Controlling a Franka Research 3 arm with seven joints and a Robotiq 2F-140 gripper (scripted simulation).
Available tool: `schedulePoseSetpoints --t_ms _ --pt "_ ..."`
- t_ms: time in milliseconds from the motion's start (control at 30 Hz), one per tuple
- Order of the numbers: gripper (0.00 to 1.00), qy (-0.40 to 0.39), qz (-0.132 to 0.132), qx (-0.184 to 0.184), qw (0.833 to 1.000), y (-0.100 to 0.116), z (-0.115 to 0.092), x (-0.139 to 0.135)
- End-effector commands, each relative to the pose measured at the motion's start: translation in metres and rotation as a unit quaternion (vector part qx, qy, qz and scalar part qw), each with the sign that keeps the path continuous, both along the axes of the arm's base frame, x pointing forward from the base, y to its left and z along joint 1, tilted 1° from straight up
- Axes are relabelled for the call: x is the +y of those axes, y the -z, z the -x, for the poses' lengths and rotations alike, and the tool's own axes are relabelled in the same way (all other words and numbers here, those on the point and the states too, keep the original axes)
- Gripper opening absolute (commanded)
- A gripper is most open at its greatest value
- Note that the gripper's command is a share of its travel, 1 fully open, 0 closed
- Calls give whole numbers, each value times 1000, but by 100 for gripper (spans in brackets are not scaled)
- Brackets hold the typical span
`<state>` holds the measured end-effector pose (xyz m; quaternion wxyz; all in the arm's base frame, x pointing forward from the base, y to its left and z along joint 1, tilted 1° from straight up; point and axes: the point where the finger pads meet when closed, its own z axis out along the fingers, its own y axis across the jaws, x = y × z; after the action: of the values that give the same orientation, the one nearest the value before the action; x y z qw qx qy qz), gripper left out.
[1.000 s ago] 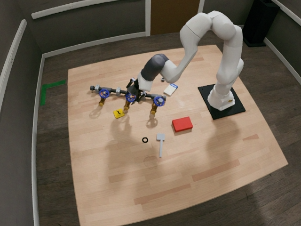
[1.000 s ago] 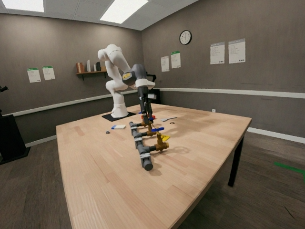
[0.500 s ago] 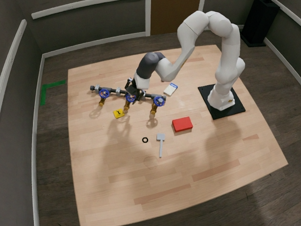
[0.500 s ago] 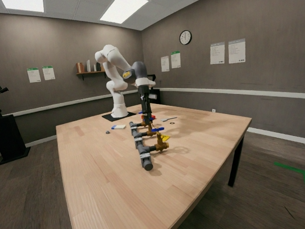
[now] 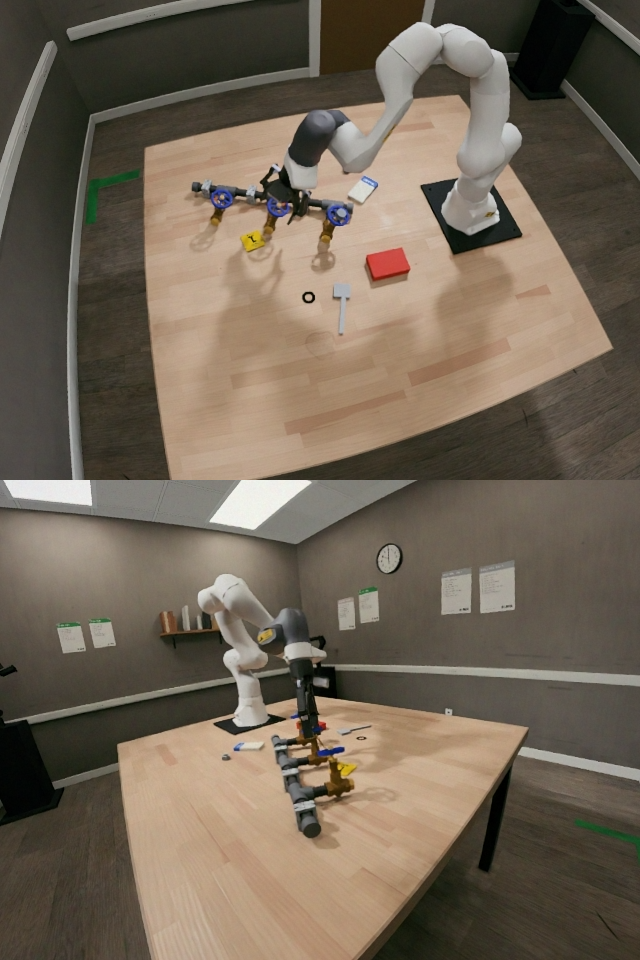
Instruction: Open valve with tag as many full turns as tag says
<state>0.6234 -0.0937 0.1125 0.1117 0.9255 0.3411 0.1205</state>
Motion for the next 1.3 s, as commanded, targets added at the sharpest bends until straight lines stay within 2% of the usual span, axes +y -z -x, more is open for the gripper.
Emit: schedulePoseSetpoints --t_ms 0,800,1000,1100,1267 --pt "100 -12 4 3 1000 0 0 0" --pt "100 4 -1 1 1000 0 0 0" --pt "100 93 -29 -11 995 0 0 0" --pt "100 174 -55 -22 983 0 0 0" --pt "100 252 -84 -28 964 0 0 0"
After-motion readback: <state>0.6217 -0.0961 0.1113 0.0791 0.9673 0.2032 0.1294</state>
